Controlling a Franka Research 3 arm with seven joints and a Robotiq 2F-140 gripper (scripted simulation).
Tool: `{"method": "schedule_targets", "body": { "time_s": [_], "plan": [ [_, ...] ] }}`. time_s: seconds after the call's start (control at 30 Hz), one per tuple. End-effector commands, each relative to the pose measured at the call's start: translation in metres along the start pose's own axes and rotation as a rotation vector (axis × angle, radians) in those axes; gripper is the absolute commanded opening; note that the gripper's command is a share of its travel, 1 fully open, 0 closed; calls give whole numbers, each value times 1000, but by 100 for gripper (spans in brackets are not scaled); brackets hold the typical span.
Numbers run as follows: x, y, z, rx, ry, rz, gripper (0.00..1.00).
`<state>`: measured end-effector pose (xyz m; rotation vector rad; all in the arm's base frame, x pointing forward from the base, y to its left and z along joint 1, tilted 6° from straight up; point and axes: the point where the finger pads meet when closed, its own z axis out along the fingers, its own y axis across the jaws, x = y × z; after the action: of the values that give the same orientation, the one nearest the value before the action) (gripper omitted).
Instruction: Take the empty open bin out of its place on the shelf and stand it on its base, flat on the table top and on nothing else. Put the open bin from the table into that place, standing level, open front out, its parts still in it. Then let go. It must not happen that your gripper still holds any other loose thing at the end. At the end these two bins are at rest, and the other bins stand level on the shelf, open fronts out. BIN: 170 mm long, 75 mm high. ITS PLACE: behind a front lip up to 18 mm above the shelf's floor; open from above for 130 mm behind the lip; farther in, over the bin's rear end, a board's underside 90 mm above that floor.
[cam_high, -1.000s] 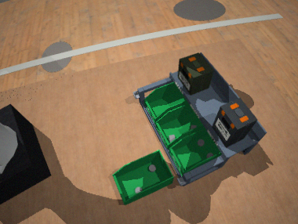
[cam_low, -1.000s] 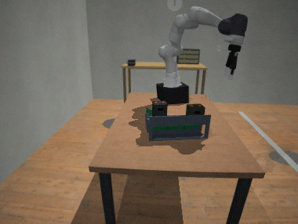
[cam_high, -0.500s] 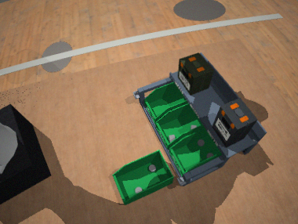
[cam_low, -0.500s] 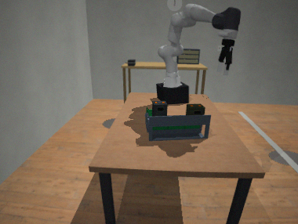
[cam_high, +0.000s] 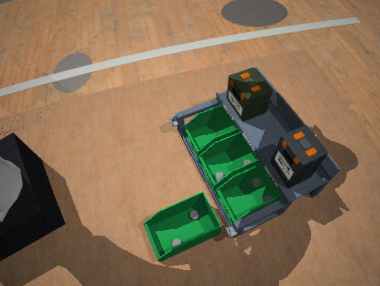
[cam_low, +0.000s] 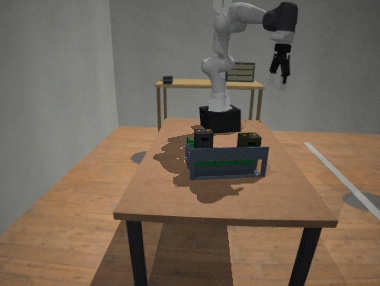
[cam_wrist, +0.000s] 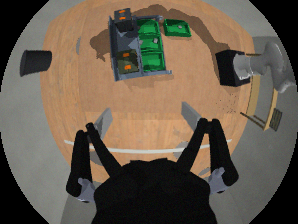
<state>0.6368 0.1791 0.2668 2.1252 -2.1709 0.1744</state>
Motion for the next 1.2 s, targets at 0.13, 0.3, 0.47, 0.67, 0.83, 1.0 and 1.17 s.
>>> {"method": "schedule_targets", "body": {
  "time_s": [0.13,0.3,0.47,0.67,0.83,1.0,1.17],
  "plan": [
    [25,6,-15,-17,-24,-170,100],
    [33,8,-20,-18,-30,-195,100],
    [49,10,-30,-18,-43,-245,100],
    [66,14,-40,-17,-56,-297,100],
    [82,19,-51,-15,-69,-352,100],
    [91,21,-56,-13,-75,-380,100],
    [108,27,-67,-9,-88,-437,100]
  ]
}}
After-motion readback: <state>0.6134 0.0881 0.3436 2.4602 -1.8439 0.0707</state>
